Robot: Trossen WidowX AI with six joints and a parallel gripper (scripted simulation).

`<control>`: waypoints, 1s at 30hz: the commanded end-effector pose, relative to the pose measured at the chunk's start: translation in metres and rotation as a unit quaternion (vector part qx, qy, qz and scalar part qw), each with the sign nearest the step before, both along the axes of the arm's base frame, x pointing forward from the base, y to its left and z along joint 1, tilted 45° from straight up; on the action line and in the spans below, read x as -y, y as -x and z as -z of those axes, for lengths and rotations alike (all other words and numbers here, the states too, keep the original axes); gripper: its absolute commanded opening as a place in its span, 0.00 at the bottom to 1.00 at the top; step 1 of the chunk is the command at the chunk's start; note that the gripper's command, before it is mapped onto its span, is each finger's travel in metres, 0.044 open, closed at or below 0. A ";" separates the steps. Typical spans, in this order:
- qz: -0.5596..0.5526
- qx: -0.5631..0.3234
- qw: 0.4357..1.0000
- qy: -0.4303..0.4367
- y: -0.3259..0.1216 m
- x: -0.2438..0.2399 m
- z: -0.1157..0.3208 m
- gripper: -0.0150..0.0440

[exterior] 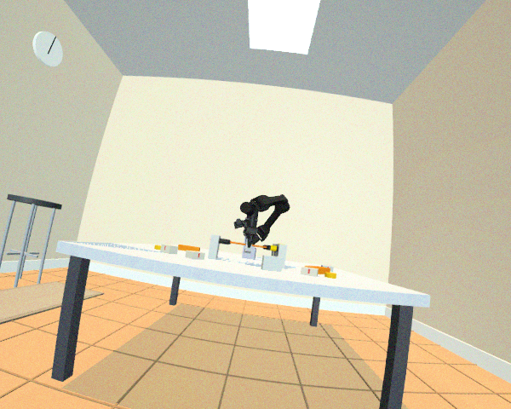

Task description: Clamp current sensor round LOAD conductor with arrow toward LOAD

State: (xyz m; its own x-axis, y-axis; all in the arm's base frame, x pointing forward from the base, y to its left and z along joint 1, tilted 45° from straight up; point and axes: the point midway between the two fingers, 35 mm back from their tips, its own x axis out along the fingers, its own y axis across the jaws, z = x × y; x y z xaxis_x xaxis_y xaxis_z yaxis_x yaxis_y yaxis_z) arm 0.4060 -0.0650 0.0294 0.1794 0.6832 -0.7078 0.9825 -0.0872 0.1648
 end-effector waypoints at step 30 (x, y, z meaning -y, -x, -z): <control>-0.004 -0.003 1.000 0.001 -0.003 -0.013 0.014 0.82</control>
State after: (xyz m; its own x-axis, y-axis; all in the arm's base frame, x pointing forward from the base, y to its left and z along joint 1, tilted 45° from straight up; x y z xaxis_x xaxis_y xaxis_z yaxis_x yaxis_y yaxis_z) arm 0.4092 -0.0512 0.0159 0.1692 0.6838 -0.7098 0.9840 -0.0769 0.1604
